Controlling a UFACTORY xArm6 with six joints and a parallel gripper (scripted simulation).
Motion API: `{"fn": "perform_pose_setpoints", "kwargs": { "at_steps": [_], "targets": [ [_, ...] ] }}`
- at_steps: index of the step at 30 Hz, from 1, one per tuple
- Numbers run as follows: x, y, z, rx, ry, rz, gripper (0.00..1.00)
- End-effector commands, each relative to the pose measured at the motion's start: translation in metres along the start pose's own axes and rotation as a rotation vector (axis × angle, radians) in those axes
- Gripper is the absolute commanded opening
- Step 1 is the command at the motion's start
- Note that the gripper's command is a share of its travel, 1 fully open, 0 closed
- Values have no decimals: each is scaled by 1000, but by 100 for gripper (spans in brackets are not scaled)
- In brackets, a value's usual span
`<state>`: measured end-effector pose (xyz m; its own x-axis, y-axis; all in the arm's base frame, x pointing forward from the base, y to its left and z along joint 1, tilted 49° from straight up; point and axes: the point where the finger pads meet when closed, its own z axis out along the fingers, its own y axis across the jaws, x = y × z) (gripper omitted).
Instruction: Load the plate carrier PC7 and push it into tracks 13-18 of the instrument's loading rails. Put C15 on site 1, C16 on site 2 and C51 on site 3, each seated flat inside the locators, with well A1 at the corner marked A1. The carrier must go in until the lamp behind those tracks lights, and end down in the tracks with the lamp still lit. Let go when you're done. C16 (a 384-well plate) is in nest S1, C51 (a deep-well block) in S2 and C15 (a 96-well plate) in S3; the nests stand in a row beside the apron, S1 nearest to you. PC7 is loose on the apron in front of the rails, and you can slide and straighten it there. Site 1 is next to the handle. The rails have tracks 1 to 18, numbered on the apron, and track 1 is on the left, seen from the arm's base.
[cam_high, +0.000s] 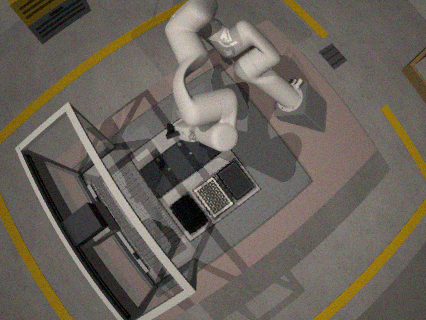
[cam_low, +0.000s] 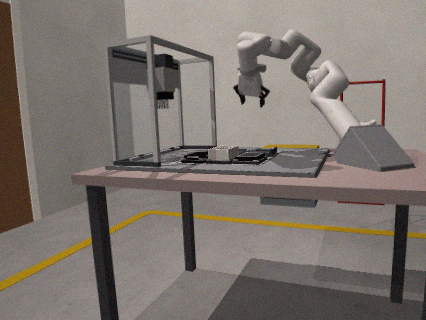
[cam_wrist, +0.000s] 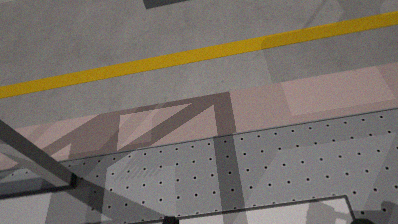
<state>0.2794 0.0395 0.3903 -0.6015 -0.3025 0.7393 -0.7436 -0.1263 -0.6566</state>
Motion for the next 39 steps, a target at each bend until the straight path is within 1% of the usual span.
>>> {"fn": "perform_pose_setpoints", "kwargs": {
  "at_steps": [1,2,4,7,8,10,11,13,15,17,21,23,27,28,30,31,35,37,39],
  "targets": [
    [-18,-2,-5,-6,-29,-11,100],
    [-19,-3,-6,-6,-29,-11,100],
    [-29,-3,-8,-21,-90,-34,100],
    [-43,-4,-13,-21,-92,-35,100],
    [-44,-4,-13,-21,-92,-35,100],
    [-54,-5,-16,-36,-154,-56,100],
    [-59,-5,-18,-37,-156,-57,100],
    [-59,-5,-18,-37,-156,-57,100],
    [-68,-6,-21,-37,-156,-57,100],
    [-78,-7,-24,-52,-218,-76,100],
    [-95,-8,-30,-53,-220,-77,100],
    [-104,-8,-33,-69,-283,-93,100],
    [-120,-9,-39,-69,-285,-94,100],
    [-125,-9,-41,-77,-316,-101,100],
    [-125,-9,-41,-77,-316,-101,100],
    [-129,-9,-43,-86,-348,-108,100],
    [-145,-10,-49,-86,-350,-108,100],
    [-154,-11,-53,-102,-413,-119,100],
    [-163,-11,-57,-103,-415,-119,100]
  ]
}}
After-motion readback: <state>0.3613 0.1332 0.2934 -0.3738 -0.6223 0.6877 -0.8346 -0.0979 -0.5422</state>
